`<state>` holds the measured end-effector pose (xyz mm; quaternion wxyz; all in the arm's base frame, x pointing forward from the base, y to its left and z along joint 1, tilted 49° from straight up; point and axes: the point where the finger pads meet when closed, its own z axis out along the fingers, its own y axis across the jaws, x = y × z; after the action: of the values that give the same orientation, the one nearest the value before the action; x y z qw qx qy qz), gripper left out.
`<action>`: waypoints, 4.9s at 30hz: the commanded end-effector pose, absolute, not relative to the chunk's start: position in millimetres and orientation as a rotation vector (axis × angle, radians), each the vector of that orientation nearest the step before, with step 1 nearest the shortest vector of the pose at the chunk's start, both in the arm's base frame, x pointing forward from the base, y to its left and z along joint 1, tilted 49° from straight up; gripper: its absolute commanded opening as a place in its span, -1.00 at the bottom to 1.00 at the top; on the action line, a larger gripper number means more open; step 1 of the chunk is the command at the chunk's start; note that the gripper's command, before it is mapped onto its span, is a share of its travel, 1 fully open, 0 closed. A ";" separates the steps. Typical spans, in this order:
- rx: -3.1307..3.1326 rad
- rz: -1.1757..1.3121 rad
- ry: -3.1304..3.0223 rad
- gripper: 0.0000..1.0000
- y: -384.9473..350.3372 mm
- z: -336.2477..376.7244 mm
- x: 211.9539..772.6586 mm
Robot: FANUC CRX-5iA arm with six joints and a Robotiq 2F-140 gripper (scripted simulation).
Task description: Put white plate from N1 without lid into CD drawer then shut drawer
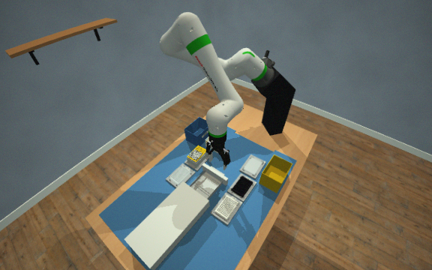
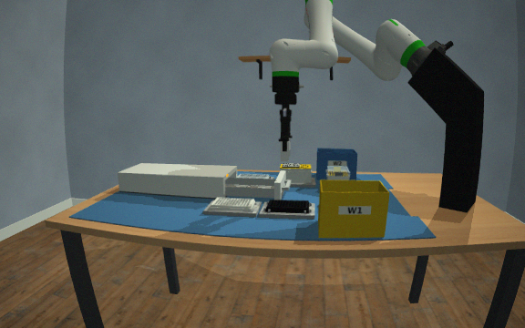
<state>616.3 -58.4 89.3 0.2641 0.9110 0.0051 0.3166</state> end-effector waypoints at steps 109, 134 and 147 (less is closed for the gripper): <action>2.463 0.854 0.014 0.33 97.1 68.5 786.0; 2.463 0.854 0.014 0.33 83.7 50.0 802.2; 2.463 0.854 0.014 0.33 76.7 40.4 810.7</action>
<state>809.9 77.1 41.1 0.2645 0.9112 0.0051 0.3157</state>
